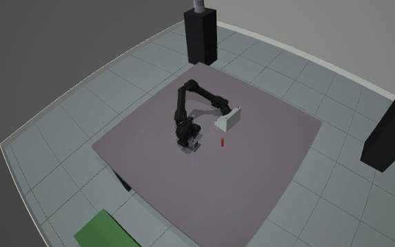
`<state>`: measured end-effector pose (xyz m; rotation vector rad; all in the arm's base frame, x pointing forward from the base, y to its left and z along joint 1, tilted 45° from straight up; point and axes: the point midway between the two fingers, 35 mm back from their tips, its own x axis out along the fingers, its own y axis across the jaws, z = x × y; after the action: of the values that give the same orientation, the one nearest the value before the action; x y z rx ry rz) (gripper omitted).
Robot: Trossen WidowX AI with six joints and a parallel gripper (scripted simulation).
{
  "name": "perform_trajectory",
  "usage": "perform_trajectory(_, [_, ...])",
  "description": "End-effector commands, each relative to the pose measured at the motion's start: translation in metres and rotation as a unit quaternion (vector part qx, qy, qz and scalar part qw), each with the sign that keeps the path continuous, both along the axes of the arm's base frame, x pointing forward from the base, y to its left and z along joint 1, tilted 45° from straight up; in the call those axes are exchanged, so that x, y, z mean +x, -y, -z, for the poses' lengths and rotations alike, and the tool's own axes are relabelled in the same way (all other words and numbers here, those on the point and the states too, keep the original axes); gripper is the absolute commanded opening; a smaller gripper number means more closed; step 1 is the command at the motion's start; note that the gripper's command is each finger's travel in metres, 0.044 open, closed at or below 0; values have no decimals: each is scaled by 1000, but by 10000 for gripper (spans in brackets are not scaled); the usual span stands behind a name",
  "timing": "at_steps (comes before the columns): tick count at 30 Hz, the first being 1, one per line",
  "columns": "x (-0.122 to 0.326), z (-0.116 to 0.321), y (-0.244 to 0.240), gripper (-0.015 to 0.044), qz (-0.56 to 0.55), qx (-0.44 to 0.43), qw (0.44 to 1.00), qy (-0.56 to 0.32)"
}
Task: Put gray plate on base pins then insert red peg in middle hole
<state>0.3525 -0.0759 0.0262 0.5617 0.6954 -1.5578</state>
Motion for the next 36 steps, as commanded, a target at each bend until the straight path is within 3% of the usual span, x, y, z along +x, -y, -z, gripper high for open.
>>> perform_trajectory(1, [0,0,0,440,1,0,1000,1])
perform_trajectory(4, [3,-6,-7,440,-2,3,1000,-1])
perform_trajectory(12, [13,-76,-78,440,-2,3,1000,-3])
perform_trajectory(20, [16,-80,-83,440,0,0,1000,-2])
perform_trajectory(25, [-4,-45,-133,440,-42,17,998,-39])
perform_trajectory(31, [-63,11,-202,440,-110,30,988,-106])
perform_trajectory(36, [-106,38,-228,440,-144,28,979,-145])
